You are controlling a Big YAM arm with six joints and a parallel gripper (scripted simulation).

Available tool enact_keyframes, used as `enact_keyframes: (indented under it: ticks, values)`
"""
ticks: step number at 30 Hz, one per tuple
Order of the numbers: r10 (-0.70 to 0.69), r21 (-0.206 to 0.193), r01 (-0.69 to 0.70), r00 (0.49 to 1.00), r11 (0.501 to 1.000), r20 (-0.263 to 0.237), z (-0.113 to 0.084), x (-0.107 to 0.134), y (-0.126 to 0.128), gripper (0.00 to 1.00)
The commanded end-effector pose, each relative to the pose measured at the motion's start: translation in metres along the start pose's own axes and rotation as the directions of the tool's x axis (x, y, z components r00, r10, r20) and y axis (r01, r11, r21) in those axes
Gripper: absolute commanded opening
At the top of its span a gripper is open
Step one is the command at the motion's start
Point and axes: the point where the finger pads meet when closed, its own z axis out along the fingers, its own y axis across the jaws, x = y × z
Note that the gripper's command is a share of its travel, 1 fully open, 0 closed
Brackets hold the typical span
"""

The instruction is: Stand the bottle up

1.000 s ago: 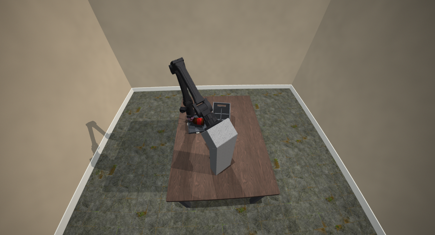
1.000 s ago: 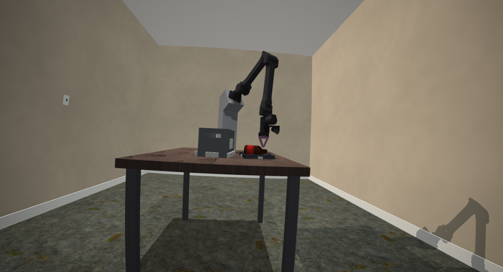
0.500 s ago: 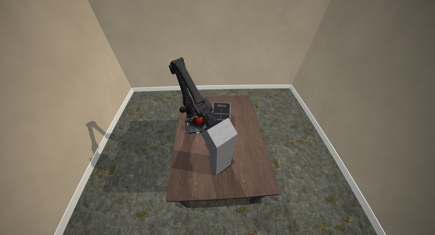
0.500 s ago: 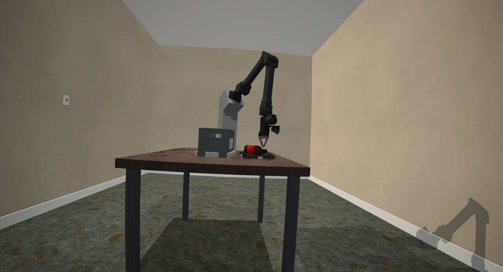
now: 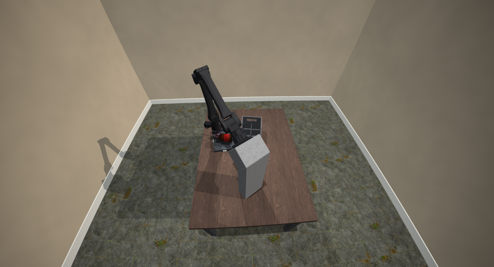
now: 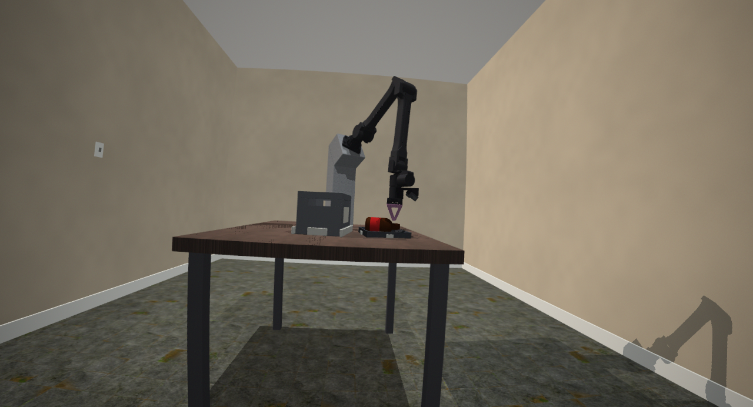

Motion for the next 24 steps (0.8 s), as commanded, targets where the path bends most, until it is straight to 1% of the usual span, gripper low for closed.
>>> enact_keyframes:
  ticks: [1, 24]
  values:
    - [0.008, 0.006, -0.008, 1.0, 1.0, 0.011, 0.0025, -0.0067, -0.0005, 0.61]
    - [0.009, -0.001, -0.009, 1.0, 1.0, 0.006, 0.002, -0.0076, 0.0002, 0.61]
